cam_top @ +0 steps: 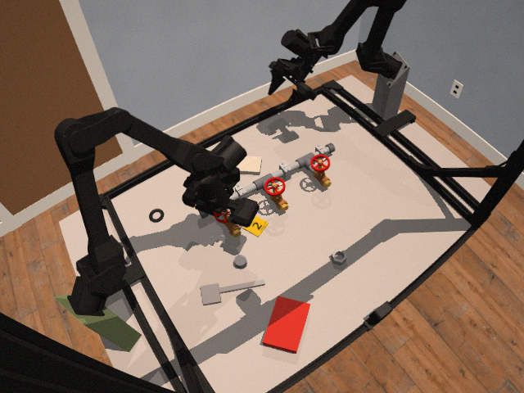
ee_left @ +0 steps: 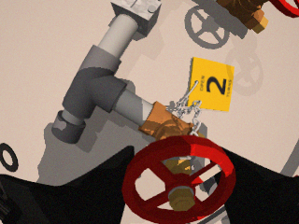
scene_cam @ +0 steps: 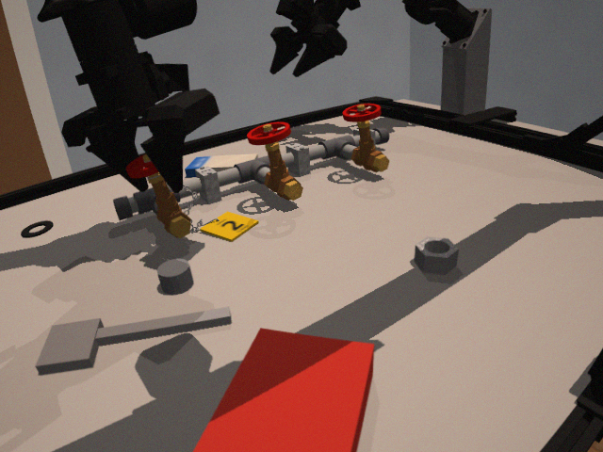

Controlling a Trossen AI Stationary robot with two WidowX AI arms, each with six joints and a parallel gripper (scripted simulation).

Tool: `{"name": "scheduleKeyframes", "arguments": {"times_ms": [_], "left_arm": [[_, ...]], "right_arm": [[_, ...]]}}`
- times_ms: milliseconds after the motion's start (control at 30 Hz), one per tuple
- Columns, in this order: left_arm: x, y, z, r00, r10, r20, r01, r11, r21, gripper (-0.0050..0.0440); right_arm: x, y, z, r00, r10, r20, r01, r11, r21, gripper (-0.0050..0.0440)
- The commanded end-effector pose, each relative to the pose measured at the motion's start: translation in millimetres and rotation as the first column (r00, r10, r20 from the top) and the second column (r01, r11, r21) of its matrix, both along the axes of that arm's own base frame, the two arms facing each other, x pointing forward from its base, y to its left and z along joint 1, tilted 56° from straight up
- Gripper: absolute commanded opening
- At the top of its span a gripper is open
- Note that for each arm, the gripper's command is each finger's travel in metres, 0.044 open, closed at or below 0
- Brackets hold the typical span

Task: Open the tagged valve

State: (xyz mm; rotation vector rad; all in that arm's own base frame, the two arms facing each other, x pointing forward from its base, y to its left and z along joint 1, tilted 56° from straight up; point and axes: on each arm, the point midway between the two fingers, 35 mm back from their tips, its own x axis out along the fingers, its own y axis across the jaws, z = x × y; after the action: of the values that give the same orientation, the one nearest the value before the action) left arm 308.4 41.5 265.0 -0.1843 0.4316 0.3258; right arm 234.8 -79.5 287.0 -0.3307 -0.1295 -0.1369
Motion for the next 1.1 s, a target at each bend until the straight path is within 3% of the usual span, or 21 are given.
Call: {"name": "scheduleKeyframes", "arguments": {"times_ms": [0, 67, 233, 367, 500, 633, 700, 867, 1067], "left_arm": [[0.0, 0.0, 0.0, 1.0, -0.002, -0.001, 0.002, 1.0, 0.004, 0.0336], [0.0, 0.0, 0.0, 1.0, -0.002, -0.001, 0.002, 1.0, 0.004, 0.0384], [0.0, 0.0, 0.0, 1.0, -0.009, -0.006, 0.009, 1.0, 0.018, 0.04], [0.0, 0.0, 0.0, 0.987, -0.124, -0.103, 0.148, 0.954, 0.262, 0.04], [0.0, 0.1, 0.0, 0.96, -0.195, -0.2, 0.265, 0.86, 0.435, 0.04], [0.0, 0.2, 0.1, 0.921, -0.241, -0.306, 0.381, 0.722, 0.577, 0.04], [0.0, 0.2, 0.1, 0.921, -0.241, -0.306, 0.381, 0.722, 0.577, 0.04], [0.0, 0.2, 0.1, 0.843, -0.26, -0.471, 0.537, 0.448, 0.714, 0.04], [0.0, 0.2, 0.2, 0.752, -0.216, -0.623, 0.654, 0.127, 0.745, 0.04]], "right_arm": [[0.0, 0.0, 0.0, 1.0, 0.0, 0.0, 0.0, 1.0, 0.0, 0.04], [0.0, 0.0, 0.0, 1.0, 0.0, 0.0, 0.0, 1.0, 0.0, 0.04], [0.0, 0.0, 0.0, 1.0, 0.0, 0.0, 0.0, 1.0, 0.0, 0.04], [0.0, 0.0, 0.0, 1.0, 0.0, 0.0, 0.0, 1.0, 0.0, 0.04], [0.0, 0.0, 0.0, 1.0, 0.0, 0.0, 0.0, 1.0, 0.0, 0.04], [0.0, 0.0, 0.0, 1.0, 0.0, 0.0, 0.0, 1.0, 0.0, 0.04], [0.0, 0.0, 0.0, 1.0, 0.0, 0.0, 0.0, 1.0, 0.0, 0.04], [0.0, 0.0, 0.0, 1.0, 0.0, 0.0, 0.0, 1.0, 0.0, 0.04], [0.0, 0.0, 0.0, 1.0, 0.0, 0.0, 0.0, 1.0, 0.0, 0.04]]}}
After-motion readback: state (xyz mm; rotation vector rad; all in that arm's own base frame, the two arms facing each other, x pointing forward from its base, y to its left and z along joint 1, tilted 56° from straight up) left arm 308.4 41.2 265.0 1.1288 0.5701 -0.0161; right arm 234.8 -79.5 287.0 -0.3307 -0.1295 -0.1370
